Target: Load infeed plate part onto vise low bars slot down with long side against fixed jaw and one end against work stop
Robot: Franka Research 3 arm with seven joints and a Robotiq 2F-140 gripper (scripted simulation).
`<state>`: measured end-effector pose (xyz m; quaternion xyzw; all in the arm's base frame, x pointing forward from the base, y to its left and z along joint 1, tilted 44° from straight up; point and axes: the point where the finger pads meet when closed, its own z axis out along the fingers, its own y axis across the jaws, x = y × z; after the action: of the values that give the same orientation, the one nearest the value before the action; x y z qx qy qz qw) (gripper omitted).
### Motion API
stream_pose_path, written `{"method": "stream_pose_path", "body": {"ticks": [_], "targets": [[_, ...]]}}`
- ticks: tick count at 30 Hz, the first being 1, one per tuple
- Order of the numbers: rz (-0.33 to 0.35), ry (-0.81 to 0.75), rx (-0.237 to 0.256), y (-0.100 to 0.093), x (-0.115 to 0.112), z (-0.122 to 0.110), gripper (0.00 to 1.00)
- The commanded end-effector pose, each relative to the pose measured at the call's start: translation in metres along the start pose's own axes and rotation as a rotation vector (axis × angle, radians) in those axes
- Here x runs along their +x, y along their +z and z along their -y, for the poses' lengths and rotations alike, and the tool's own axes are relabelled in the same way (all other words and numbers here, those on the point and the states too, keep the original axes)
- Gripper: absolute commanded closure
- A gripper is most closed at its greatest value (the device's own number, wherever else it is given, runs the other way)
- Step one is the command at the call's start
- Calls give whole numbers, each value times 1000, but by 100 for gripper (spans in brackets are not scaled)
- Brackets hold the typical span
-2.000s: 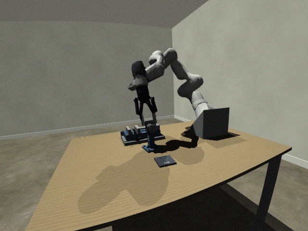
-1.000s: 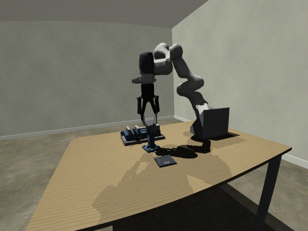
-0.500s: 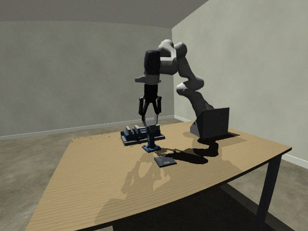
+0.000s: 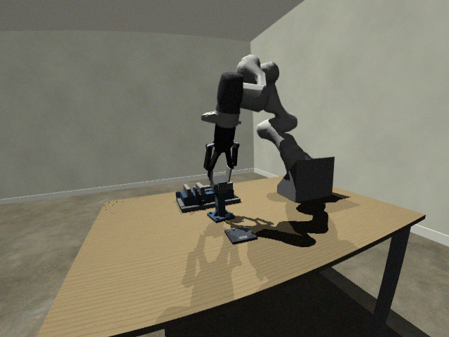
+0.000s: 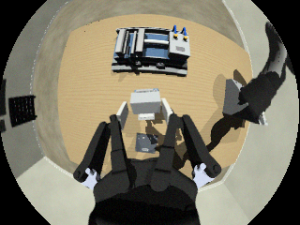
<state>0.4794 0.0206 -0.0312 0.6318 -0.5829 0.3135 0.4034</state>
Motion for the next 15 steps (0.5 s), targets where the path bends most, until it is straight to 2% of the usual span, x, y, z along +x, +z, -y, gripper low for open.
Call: {"method": "stream_pose_path", "body": {"ticks": [1,13,15], "targets": [[-46,22,-15,1,4,-3,49],[-165,22,-16,2,1,-3,49],[-165,22,-16,2,1,-3,49]]}}
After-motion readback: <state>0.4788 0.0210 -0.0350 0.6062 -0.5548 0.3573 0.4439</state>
